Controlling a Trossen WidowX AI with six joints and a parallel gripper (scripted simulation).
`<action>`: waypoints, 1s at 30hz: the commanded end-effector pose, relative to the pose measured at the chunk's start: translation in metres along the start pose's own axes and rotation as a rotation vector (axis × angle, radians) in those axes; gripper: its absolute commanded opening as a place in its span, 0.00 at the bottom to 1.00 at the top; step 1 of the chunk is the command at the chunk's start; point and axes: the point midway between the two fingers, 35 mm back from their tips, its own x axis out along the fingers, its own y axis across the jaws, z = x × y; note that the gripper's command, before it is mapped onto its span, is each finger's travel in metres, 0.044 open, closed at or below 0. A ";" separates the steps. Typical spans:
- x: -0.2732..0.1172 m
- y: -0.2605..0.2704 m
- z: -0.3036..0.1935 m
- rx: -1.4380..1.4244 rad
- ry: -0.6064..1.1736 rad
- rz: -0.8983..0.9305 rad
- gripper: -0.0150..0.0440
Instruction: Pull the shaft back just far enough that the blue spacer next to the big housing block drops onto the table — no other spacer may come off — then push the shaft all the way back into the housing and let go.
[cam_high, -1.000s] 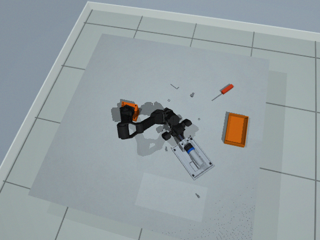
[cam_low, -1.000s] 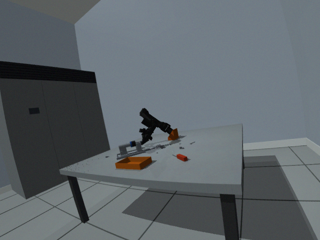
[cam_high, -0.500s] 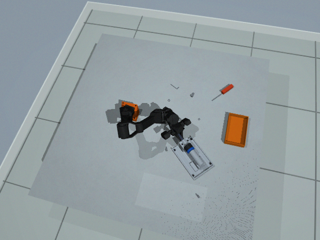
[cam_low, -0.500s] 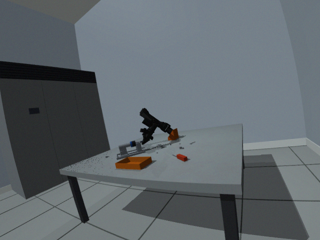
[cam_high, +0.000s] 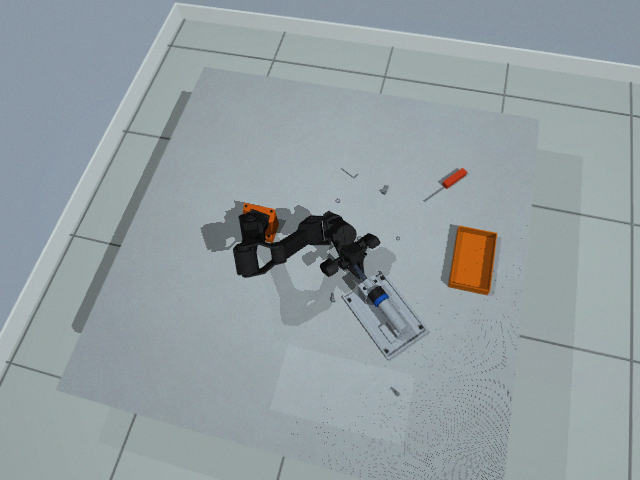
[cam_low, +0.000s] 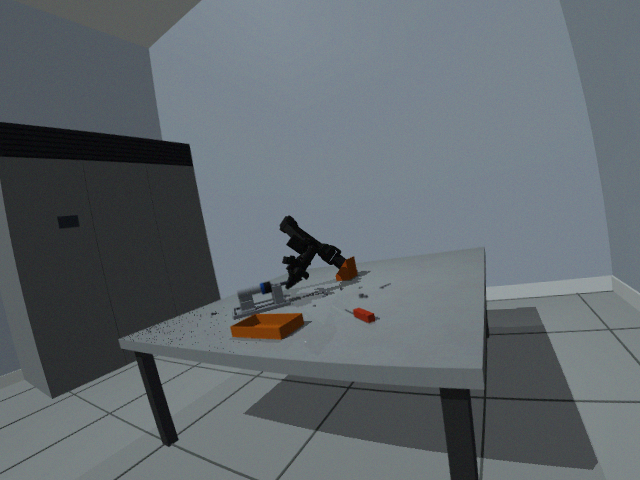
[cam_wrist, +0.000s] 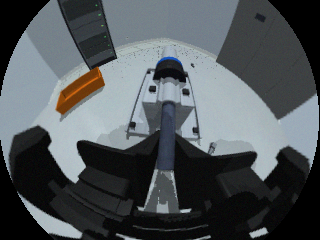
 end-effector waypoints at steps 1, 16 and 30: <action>-0.001 0.000 0.000 0.001 0.000 -0.003 0.25; -0.002 0.000 -0.001 0.001 0.000 -0.003 0.25; -0.003 0.000 -0.003 0.001 0.000 -0.003 0.25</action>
